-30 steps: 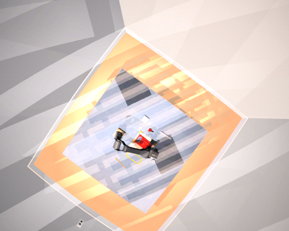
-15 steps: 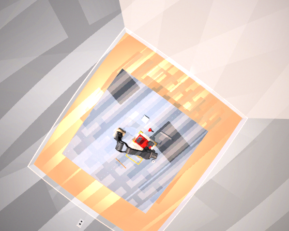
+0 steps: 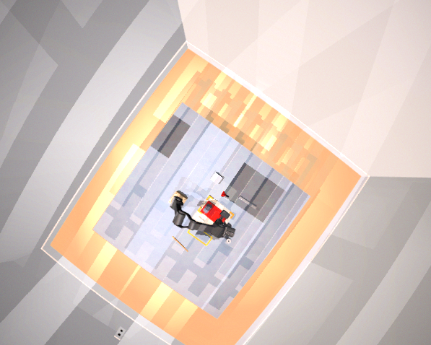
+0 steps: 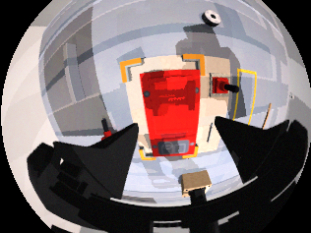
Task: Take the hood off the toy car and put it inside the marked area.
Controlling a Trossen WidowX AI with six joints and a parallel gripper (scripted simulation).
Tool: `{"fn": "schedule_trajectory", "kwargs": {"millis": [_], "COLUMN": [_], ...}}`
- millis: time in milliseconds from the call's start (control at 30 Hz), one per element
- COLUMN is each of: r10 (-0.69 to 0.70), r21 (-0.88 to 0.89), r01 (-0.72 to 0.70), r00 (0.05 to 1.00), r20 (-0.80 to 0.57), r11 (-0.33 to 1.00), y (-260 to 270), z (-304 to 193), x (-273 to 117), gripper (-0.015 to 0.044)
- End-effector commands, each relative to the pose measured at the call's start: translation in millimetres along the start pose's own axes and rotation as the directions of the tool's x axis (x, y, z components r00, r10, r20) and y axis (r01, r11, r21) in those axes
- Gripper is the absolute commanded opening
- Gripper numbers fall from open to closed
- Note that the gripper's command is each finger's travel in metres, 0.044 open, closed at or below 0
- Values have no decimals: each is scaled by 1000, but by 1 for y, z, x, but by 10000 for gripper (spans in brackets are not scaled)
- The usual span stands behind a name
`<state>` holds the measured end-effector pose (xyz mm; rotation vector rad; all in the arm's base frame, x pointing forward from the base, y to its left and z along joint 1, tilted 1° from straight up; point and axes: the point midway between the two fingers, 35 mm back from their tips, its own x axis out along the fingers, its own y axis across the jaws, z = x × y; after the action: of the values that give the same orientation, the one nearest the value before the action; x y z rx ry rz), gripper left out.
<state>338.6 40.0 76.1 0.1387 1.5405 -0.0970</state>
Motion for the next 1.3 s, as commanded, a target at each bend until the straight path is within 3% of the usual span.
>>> {"fn": "schedule_trajectory", "kwargs": {"millis": [0,1267], "r10": [-5,-5], "r21": [4,4], "r01": [5,5], "r00": [1000,1000], "r20": [-3,-3], "r11": [1000,1000], "y": [-1,-1], "z": [0,1], "x": [4,25], "gripper": [440,440]}}
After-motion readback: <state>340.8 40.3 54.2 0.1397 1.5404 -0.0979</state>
